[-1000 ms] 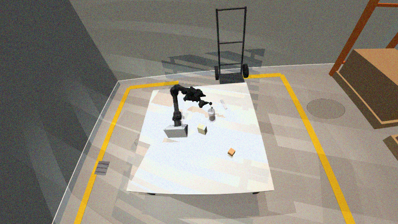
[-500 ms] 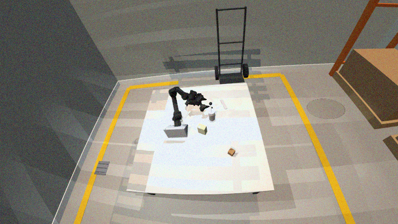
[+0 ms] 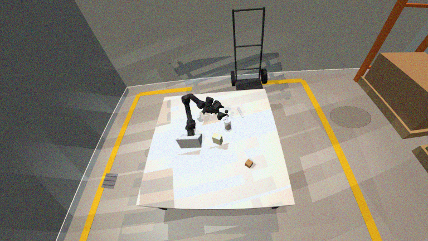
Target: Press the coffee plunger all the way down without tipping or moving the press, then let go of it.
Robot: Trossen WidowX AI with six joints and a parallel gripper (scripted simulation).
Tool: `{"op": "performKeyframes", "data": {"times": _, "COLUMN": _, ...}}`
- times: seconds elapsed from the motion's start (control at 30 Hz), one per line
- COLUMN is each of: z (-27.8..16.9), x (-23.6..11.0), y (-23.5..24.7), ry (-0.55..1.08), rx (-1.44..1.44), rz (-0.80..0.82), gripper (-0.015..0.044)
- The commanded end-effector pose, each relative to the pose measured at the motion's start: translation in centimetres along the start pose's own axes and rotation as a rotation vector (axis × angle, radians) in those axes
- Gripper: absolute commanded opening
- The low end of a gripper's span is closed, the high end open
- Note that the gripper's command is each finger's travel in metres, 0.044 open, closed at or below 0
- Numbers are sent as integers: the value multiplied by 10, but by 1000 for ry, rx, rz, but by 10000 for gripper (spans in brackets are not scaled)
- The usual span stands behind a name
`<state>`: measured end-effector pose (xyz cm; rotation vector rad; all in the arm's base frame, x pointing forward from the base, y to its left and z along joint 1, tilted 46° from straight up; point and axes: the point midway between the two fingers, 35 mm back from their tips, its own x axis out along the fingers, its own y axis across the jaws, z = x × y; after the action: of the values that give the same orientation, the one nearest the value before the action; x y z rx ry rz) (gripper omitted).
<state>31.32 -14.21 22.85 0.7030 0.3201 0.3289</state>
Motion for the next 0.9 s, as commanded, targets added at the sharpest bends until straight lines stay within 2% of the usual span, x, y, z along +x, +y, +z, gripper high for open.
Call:
{"op": "performKeyframes", "data": {"times": 0.0, "z": -1, "x": 6, "y": -2, "ry": -2, "rx": 10, "rz": -4, "gripper": 440}}
{"op": "performKeyframes", "data": {"times": 0.2, "z": -1, "x": 14, "y": 0, "ry": -6, "rx": 10, "rz": -1, "gripper": 440}}
{"op": "performKeyframes", "data": {"times": 0.57, "z": -1, "x": 14, "y": 0, "ry": -6, "rx": 10, "rz": -1, "gripper": 151}}
{"op": "performKeyframes", "data": {"times": 0.7, "z": -1, "x": 14, "y": 0, "ry": -6, "rx": 10, "rz": -1, "gripper": 128}}
{"op": "performKeyframes", "data": {"times": 0.87, "z": -1, "x": 14, "y": 0, "ry": -6, "rx": 10, "rz": -1, "gripper": 128}}
